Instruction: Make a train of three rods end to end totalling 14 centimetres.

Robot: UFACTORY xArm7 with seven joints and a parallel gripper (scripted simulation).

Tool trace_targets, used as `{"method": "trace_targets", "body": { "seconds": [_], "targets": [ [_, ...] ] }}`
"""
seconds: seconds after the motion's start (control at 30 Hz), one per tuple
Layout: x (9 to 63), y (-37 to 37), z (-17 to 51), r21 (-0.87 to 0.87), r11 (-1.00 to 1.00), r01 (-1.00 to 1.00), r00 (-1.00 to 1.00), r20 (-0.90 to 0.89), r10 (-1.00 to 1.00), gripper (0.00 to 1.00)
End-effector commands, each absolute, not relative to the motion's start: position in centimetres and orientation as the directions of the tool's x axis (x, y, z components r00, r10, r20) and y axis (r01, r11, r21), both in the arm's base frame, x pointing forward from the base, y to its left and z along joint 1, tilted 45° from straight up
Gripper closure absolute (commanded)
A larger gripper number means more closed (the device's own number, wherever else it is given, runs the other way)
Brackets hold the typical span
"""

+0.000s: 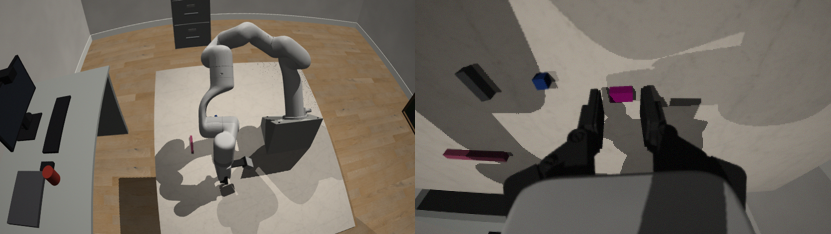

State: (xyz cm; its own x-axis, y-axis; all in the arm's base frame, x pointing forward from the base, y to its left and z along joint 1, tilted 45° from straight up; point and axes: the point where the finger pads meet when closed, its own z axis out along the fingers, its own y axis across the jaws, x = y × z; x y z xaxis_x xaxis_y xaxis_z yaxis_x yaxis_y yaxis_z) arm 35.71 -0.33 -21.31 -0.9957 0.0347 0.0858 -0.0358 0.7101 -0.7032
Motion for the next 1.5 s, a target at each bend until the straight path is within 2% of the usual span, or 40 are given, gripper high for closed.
{"method": "trace_targets", "body": {
  "seconds": [0.0, 1.47],
  "targets": [
    [35.84, -0.09, -21.27, -0.701, 0.712, -0.036, -0.996, 0.084, 0.032, 0.64],
    [35.79, -0.52, -21.71, -0.701, 0.712, -0.036, -0.996, 0.084, 0.032, 0.64]
  ]
}}
